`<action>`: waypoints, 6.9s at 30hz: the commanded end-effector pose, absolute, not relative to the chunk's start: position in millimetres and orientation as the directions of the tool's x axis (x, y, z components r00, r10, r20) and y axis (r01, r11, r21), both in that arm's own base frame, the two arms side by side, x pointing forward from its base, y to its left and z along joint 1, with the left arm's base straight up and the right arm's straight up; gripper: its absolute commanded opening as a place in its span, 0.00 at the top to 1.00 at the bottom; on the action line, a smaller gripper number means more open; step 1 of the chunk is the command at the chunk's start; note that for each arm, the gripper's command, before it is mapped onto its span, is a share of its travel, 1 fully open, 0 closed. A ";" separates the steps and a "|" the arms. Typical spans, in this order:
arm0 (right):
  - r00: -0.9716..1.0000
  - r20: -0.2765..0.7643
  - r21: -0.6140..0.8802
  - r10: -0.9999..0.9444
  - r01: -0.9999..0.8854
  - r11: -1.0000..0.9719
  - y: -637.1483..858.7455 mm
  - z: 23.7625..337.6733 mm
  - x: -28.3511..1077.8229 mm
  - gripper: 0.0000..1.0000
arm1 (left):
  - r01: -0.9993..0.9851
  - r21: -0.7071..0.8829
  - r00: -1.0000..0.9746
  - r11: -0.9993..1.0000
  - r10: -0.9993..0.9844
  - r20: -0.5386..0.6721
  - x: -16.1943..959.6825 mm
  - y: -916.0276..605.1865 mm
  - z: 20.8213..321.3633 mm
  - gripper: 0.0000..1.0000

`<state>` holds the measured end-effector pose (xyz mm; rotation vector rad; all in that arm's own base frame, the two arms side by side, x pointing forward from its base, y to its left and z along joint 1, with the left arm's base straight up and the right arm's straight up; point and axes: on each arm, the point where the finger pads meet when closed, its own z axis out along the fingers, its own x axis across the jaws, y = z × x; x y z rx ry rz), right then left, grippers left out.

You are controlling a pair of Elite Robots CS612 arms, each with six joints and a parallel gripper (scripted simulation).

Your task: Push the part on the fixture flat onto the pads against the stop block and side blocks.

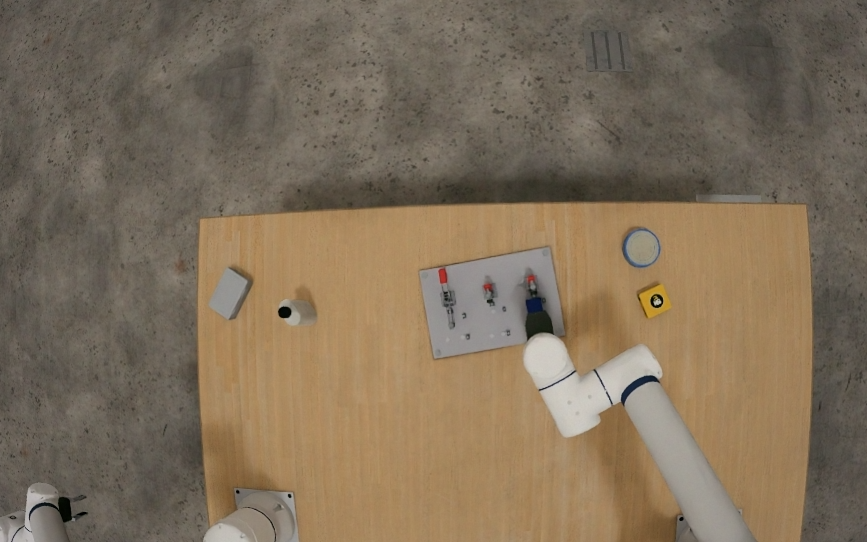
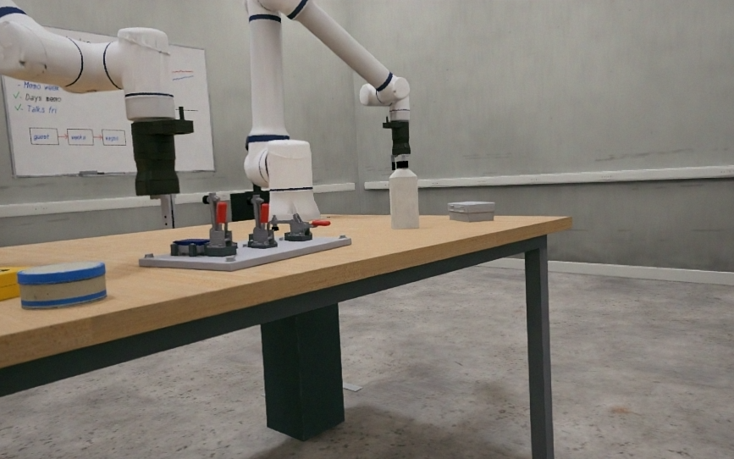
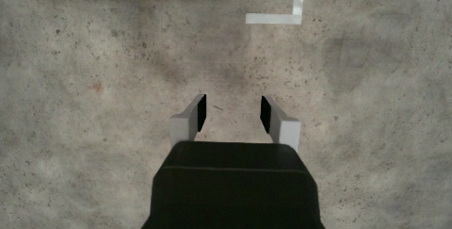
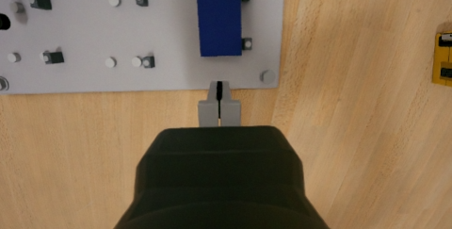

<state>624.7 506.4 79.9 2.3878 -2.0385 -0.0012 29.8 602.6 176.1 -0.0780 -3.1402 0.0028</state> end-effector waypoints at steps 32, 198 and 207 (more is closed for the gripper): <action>0.157 0.000 0.000 -0.988 -0.988 -0.157 519.3 80.4 637.7 1.00 | 0.050 0.000 -0.999 0.999 0.050 0.000 30.0 603.2 177.0 0.00; 0.157 0.000 0.000 -0.988 -0.988 -0.157 565.4 42.0 683.3 1.00 | 0.050 0.000 -0.999 0.999 0.050 0.000 30.0 603.2 177.0 0.00; 0.157 0.000 0.000 -0.988 -0.988 -0.157 565.3 42.0 683.2 1.00 | 0.050 0.000 -0.999 0.999 0.050 0.000 30.0 603.2 177.0 0.00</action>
